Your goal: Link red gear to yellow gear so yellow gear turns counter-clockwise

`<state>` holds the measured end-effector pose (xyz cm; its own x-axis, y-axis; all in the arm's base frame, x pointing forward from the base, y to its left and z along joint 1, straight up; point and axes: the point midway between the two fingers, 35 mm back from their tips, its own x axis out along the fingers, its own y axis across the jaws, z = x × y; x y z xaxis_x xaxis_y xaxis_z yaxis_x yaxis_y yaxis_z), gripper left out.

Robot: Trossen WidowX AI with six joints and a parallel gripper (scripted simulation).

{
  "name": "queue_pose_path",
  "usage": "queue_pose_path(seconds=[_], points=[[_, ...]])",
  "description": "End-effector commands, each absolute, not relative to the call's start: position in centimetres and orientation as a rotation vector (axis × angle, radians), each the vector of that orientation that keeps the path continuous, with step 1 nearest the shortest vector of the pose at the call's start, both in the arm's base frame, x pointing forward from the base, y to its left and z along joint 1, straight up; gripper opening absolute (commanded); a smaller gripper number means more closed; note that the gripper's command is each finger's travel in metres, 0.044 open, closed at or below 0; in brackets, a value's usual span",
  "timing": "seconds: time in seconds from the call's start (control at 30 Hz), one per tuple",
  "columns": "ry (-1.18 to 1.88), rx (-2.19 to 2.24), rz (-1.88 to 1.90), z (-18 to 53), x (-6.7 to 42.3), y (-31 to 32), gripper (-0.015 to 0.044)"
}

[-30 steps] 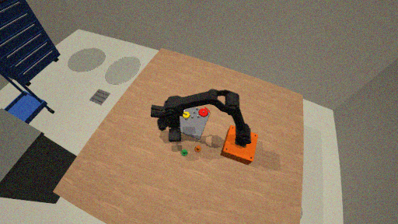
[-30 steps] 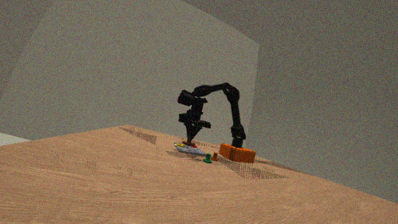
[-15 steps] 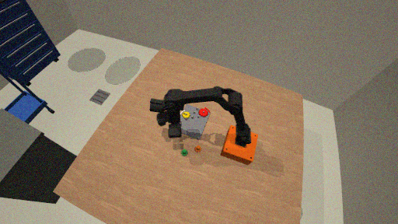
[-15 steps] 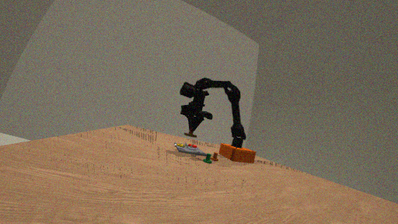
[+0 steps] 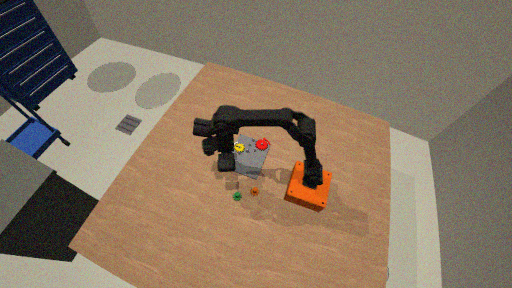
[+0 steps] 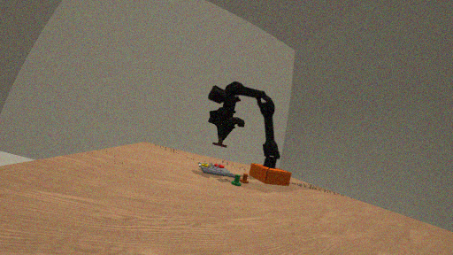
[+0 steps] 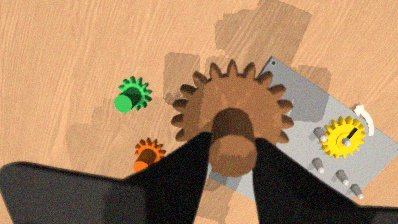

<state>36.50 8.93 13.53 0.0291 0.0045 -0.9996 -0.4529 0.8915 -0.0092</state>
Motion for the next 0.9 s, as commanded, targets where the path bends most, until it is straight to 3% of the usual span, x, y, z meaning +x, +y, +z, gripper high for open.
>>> queue_pose_path(seconds=[0.0,0.87], points=[[1.502,-0.369,0.37,14.0,36.5,8.8,0.0],[1.503,-0.374,0.365,10.9,37.0,1.6,0.0]])
